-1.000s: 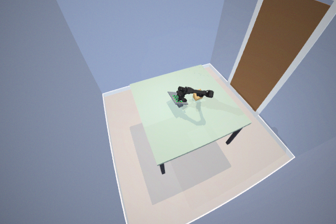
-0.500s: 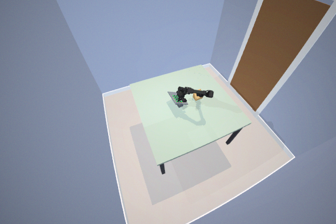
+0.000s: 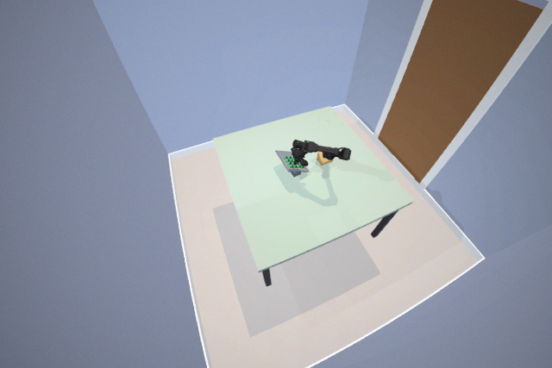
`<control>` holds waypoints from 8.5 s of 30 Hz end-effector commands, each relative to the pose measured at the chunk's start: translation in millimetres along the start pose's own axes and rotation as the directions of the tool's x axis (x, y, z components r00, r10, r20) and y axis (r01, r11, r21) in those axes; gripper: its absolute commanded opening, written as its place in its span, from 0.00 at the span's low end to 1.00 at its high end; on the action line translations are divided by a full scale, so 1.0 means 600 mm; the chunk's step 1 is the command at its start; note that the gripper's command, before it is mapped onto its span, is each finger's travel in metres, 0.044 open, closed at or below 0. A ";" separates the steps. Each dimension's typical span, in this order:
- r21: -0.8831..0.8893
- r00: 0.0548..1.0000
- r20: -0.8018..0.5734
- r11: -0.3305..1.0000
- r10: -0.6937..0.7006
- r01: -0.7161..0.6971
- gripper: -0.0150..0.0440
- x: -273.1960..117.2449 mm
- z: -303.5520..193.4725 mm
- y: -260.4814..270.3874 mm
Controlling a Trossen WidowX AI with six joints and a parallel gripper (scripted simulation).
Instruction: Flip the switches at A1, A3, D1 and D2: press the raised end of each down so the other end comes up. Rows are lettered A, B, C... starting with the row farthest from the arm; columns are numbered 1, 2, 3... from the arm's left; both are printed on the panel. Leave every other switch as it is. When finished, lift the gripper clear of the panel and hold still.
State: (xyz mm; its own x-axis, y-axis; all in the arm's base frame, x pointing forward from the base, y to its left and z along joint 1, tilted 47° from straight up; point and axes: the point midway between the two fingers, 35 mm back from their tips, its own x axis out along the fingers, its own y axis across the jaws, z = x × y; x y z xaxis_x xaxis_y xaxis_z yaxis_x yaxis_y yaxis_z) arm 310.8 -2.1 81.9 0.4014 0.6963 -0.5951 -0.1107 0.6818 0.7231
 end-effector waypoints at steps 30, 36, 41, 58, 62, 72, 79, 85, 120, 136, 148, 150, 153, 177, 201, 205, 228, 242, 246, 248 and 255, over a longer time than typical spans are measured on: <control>-0.010 0.999 0.038 1.000 -0.003 0.003 0.25 -0.002 0.009 -0.112; -0.010 0.999 0.038 1.000 -0.003 0.003 0.25 0.008 0.009 -0.112; -0.010 0.999 0.038 1.000 -0.003 0.003 0.25 0.020 0.009 -0.112; -0.010 0.999 0.038 1.000 -0.003 0.003 0.25 0.021 0.009 -0.112; -0.010 0.999 0.038 1.000 -0.003 0.003 0.25 0.022 0.009 -0.112; -0.010 0.999 0.038 1.000 -0.002 0.003 0.25 0.024 0.009 -0.112; -0.010 0.999 0.038 1.000 -0.002 0.003 0.25 0.026 0.009 -0.112; -0.010 0.999 0.038 1.000 -0.002 0.003 0.25 0.027 0.010 -0.112; -0.004 1.000 0.007 1.000 -0.003 0.003 0.25 -0.079 -0.135 -0.014; -0.004 1.000 -0.018 1.000 -0.001 0.001 0.25 -0.006 -0.159 0.000; -0.004 1.000 -0.018 1.000 -0.001 0.001 0.25 0.018 -0.158 0.000; -0.004 1.000 -0.018 1.000 0.000 0.000 0.25 0.022 -0.158 0.000; -0.004 1.000 -0.017 1.000 0.000 0.000 0.25 0.024 -0.158 0.000; -0.004 1.000 -0.017 1.000 0.000 0.000 0.25 0.026 -0.158 0.000; -0.004 1.000 -0.017 1.000 0.000 0.000 0.25 0.031 -0.158 0.000; -0.004 1.000 -0.017 1.000 0.000 0.000 0.25 0.032 -0.158 0.000; -0.004 1.000 0.006 1.000 -0.005 0.005 0.25 -0.075 -0.192 -0.059; -0.005 0.999 0.034 1.000 -0.002 0.002 0.25 -0.002 -0.193 -0.058; -0.005 0.999 0.034 1.000 -0.002 0.002 0.25 0.002 -0.193 -0.058; -0.005 0.999 0.034 1.000 -0.002 0.002 0.25 0.006 -0.193 -0.058; -0.005 0.999 0.034 1.000 -0.002 0.002 0.25 0.022 -0.192 -0.058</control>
State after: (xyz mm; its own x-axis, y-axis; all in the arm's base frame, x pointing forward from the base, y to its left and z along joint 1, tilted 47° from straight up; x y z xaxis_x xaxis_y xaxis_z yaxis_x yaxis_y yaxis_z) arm 214.0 6.9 10.1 0.4317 0.6848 -0.5871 -0.1175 0.6880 0.7161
